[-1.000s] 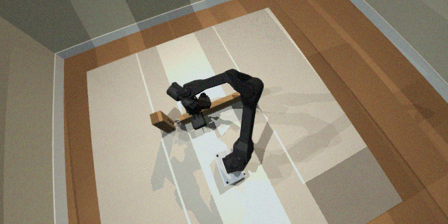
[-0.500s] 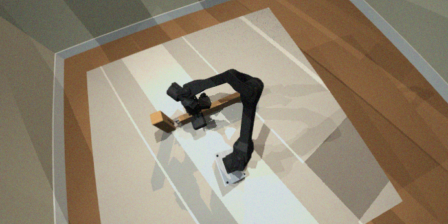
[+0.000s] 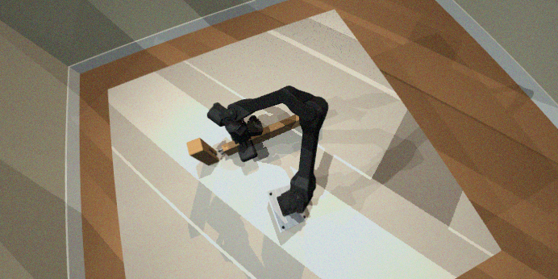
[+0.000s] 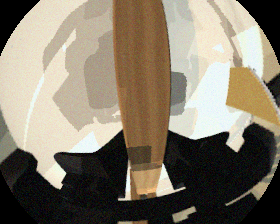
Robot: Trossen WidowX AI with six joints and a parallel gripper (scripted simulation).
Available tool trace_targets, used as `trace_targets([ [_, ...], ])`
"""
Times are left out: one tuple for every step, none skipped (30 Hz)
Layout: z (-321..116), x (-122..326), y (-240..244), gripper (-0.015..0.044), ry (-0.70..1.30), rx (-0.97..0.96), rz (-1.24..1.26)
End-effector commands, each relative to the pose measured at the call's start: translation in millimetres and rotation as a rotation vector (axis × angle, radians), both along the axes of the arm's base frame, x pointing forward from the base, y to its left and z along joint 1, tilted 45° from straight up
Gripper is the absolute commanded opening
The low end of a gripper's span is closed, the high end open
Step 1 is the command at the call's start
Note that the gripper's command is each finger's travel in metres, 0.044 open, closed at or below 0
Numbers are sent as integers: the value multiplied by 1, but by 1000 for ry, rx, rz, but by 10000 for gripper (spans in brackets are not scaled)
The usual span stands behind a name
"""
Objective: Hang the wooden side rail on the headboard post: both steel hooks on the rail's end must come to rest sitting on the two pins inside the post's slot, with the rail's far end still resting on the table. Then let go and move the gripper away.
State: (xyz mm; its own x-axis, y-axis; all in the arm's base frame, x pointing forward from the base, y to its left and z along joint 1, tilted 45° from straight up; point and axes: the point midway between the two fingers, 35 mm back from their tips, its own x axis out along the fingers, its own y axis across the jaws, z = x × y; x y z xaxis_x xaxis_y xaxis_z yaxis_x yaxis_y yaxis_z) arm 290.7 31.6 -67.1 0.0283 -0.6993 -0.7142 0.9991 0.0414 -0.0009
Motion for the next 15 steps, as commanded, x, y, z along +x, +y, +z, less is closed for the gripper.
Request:
trace_targets([
  [3,2,4,0,-17,7,-1],
  [3,2,5,0,-17,7,-1],
  [3,2,5,0,-17,7,-1],
  [3,2,5,0,-17,7,-1],
  [3,2,5,0,-17,7,-1],
  [3,2,5,0,-17,7,-1],
  [3,2,5,0,-17,7,-1],
  [4,2,5,0,-17,7,-1],
  [4,2,5,0,-17,7,-1],
  [4,2,5,0,-17,7,-1],
  [4,2,6,0,-17,7,-1],
  [4,2,6,0,-17,7,-1],
  [4,2,6,0,-17,7,-1],
  [4,2,6,0,-17,7,-1],
  [4,2,6,0,-17,7,-1],
])
